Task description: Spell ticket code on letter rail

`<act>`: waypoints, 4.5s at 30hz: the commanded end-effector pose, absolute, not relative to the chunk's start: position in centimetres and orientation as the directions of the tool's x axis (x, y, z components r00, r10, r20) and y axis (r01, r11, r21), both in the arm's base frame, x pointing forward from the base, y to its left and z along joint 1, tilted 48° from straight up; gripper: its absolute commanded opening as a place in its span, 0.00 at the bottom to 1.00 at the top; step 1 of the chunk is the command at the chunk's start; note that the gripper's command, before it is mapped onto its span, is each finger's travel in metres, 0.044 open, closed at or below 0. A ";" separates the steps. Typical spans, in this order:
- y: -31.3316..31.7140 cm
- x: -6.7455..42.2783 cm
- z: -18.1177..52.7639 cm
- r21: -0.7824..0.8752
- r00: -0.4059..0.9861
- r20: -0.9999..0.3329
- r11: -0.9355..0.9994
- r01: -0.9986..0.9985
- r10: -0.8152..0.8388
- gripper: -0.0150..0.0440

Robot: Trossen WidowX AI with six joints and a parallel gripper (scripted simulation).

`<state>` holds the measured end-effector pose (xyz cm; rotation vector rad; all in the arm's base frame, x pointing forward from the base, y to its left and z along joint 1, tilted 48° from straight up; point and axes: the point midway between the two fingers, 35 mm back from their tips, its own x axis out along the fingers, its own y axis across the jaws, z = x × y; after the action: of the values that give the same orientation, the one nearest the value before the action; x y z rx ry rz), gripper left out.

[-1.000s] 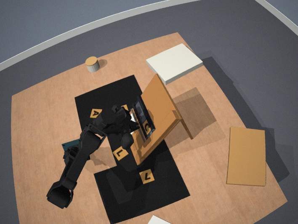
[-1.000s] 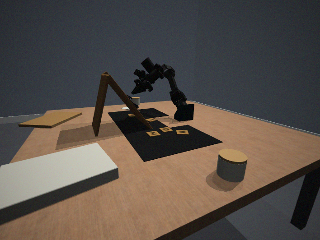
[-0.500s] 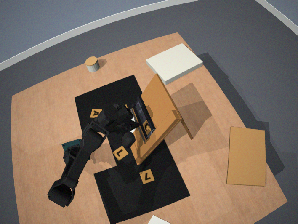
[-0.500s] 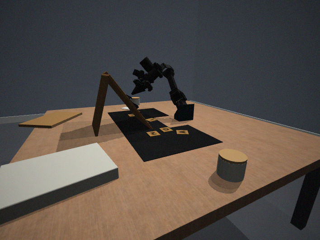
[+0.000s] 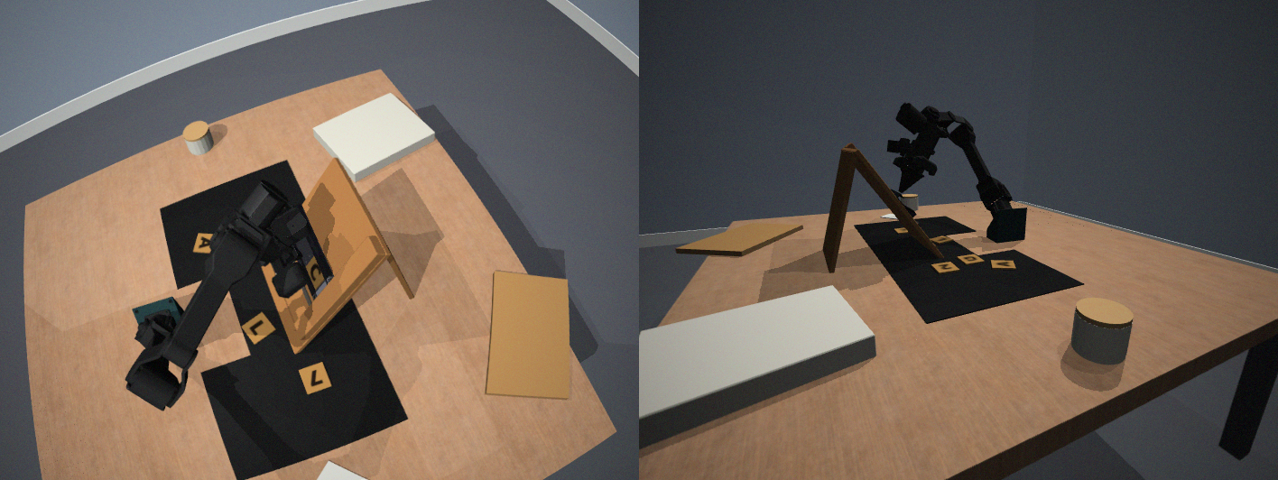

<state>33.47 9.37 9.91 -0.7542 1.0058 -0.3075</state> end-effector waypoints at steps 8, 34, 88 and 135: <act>10.0 33.6 9.9 -0.735 0.245 -0.664 0.677 -0.036 -0.707 0.25; 9.6 34.4 9.5 -0.735 0.246 -0.663 0.677 -0.035 -0.707 0.25; 8.7 36.0 8.9 -0.735 0.247 -0.663 0.677 -0.034 -0.707 0.25; 7.6 36.1 10.1 -0.736 0.246 -0.662 0.676 -0.034 -0.708 0.25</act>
<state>36.03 7.91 9.79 -0.7198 1.2568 -0.5127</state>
